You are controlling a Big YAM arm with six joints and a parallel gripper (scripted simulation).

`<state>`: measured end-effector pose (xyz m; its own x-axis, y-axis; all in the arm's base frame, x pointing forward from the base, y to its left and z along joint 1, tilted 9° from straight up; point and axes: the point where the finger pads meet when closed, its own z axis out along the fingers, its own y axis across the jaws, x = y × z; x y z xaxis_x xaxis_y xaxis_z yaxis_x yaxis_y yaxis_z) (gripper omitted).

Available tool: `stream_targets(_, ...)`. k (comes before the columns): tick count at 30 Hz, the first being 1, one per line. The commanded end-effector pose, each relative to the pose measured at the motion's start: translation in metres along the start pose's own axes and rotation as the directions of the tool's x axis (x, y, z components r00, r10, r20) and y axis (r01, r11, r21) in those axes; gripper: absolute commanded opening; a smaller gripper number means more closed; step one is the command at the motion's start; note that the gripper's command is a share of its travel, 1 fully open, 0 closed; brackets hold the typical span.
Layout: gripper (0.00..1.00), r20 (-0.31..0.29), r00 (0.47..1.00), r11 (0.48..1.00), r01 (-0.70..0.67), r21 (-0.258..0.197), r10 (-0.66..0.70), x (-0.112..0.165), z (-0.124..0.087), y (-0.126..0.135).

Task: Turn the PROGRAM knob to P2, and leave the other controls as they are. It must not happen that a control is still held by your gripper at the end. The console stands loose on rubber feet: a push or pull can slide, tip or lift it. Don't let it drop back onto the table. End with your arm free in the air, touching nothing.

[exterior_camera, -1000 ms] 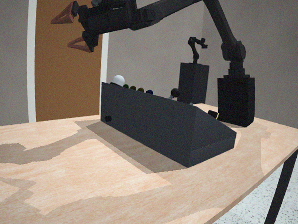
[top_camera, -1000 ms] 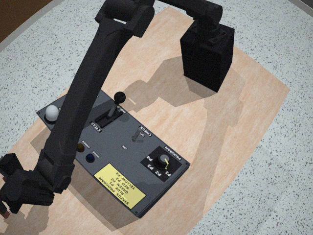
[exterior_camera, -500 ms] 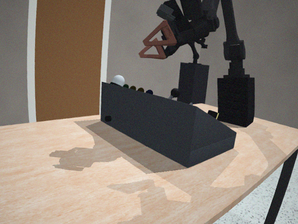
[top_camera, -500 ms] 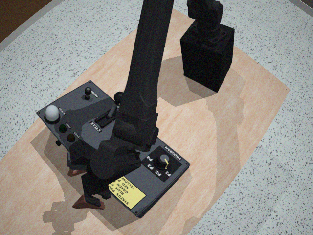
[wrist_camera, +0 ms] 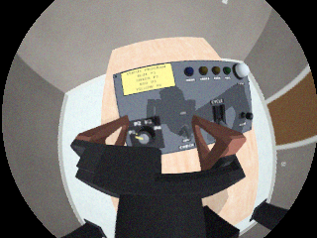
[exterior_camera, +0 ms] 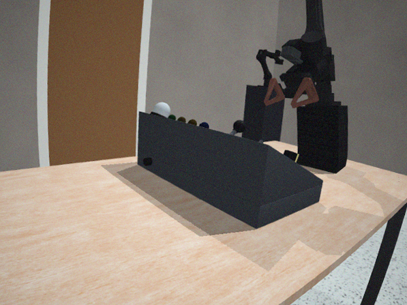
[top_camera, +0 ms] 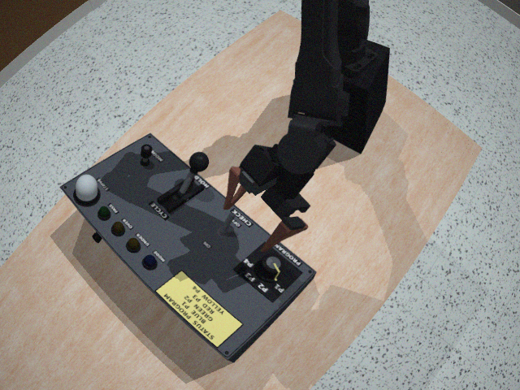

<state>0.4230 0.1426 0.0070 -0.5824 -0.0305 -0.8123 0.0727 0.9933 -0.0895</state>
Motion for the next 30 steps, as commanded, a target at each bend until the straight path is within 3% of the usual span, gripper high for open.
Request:
stream_targets(1,1.00,0.041,0.998,0.998,0.049,-0.047,-0.047,-0.006,-0.021,0.004)
stream_targets(5,1.00,-0.001,0.993,0.990,0.115,-0.082,-0.115,0.030,-0.044,-0.007)
stream_targets(9,1.00,-0.011,0.989,0.984,0.143,-0.103,-0.145,0.047,-0.057,-0.012)
stream_targets(13,1.00,0.003,0.991,0.985,0.134,-0.105,-0.135,0.036,-0.053,-0.009)
stream_targets(16,1.00,-0.002,0.990,0.985,0.137,-0.105,-0.138,0.038,-0.052,-0.008)
stream_targets(17,1.00,-0.033,0.987,0.983,0.154,-0.099,-0.158,0.057,-0.057,-0.019)
stream_targets(30,1.00,-0.023,0.988,0.984,0.148,-0.100,-0.151,0.050,-0.055,-0.015)
